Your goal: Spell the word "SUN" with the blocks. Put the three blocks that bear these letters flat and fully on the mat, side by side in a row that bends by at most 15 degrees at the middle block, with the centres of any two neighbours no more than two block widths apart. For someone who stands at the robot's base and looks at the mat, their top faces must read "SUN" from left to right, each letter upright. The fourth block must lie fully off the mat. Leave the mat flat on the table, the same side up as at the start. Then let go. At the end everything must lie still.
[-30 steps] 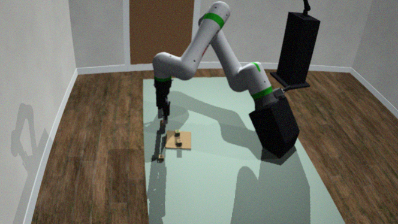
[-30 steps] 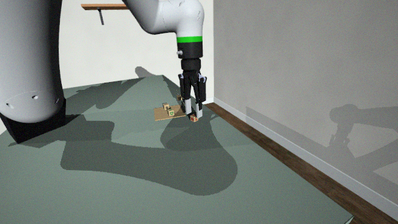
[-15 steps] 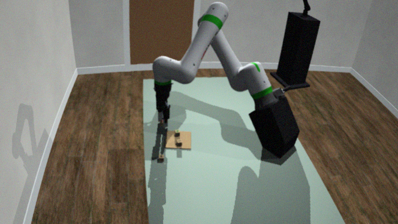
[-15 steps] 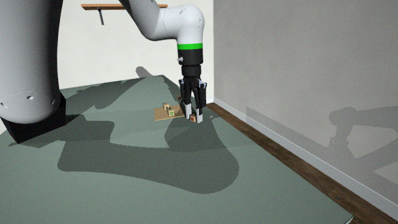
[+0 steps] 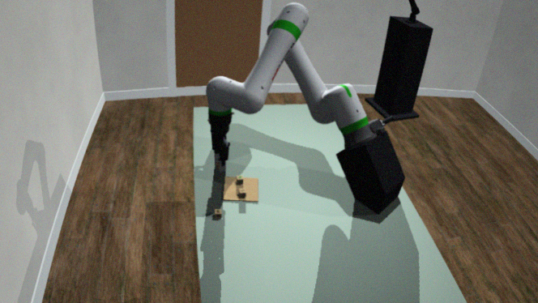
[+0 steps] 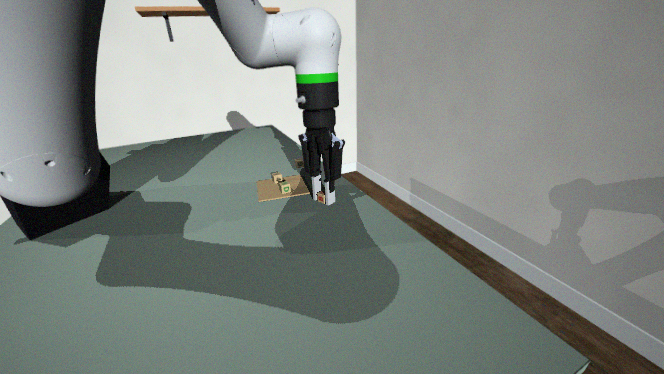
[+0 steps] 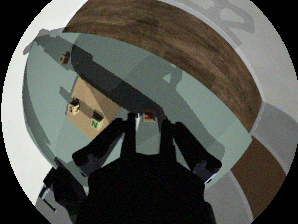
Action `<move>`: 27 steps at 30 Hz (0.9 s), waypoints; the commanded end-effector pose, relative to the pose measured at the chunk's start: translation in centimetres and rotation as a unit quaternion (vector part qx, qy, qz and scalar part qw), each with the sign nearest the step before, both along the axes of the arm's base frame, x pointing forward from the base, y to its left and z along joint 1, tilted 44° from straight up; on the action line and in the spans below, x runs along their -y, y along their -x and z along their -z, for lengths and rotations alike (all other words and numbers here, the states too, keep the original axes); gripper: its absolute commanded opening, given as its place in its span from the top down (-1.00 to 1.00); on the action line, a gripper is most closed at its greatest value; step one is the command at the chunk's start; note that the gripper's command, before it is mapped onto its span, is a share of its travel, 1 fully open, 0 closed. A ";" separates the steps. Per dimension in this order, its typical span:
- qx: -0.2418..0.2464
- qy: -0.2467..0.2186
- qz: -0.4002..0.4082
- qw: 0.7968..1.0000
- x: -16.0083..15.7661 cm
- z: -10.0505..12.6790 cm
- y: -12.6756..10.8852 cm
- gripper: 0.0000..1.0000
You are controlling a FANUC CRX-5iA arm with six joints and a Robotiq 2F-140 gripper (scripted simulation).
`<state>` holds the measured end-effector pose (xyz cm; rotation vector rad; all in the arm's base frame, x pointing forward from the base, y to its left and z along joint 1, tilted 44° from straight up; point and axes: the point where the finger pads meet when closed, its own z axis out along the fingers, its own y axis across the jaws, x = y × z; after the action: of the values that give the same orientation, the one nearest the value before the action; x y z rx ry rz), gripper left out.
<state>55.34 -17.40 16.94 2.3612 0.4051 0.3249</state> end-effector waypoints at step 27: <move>0.000 0.000 0.000 1.000 0.0 0.0 0.0 0.74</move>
<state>55.34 -17.40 16.94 2.3612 0.4052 0.3250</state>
